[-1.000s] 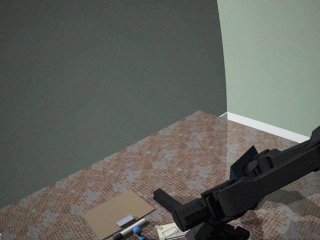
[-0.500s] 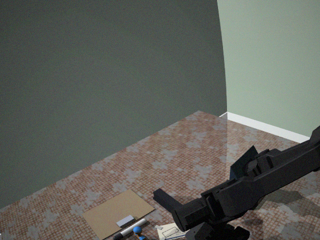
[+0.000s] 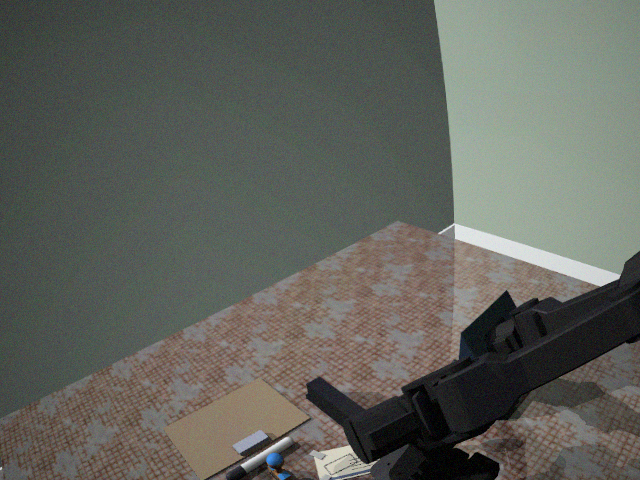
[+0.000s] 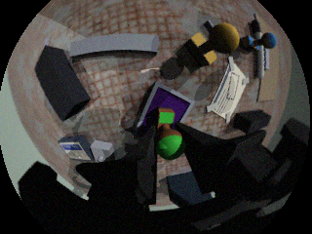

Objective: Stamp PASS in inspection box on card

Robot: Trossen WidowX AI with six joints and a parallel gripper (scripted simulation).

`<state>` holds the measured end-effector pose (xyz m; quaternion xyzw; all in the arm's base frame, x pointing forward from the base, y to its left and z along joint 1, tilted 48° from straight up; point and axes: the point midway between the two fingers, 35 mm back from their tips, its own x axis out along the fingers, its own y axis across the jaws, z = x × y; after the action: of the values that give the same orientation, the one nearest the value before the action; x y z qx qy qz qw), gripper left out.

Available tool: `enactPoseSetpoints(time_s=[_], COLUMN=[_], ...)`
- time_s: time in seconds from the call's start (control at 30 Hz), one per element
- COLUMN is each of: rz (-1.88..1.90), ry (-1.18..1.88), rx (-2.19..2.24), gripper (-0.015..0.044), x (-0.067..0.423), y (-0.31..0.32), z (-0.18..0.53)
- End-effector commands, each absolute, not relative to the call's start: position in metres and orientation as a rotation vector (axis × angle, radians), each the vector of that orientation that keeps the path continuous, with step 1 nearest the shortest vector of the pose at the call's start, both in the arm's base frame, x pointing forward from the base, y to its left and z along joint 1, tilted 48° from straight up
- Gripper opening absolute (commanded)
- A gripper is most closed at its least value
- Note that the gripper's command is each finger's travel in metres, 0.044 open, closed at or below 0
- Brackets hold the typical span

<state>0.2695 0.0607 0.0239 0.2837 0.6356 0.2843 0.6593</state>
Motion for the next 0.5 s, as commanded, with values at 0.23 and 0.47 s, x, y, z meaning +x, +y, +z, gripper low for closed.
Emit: enactPoseSetpoints(time_s=[0.23,0.47], rz=[0.648,0.648], ry=[1.441,1.441], rx=[0.642,0.642], gripper=[0.0000,0.0000], x=[0.2695,0.2695], y=[0.0619,0.0594], z=[0.0243,0.0265])
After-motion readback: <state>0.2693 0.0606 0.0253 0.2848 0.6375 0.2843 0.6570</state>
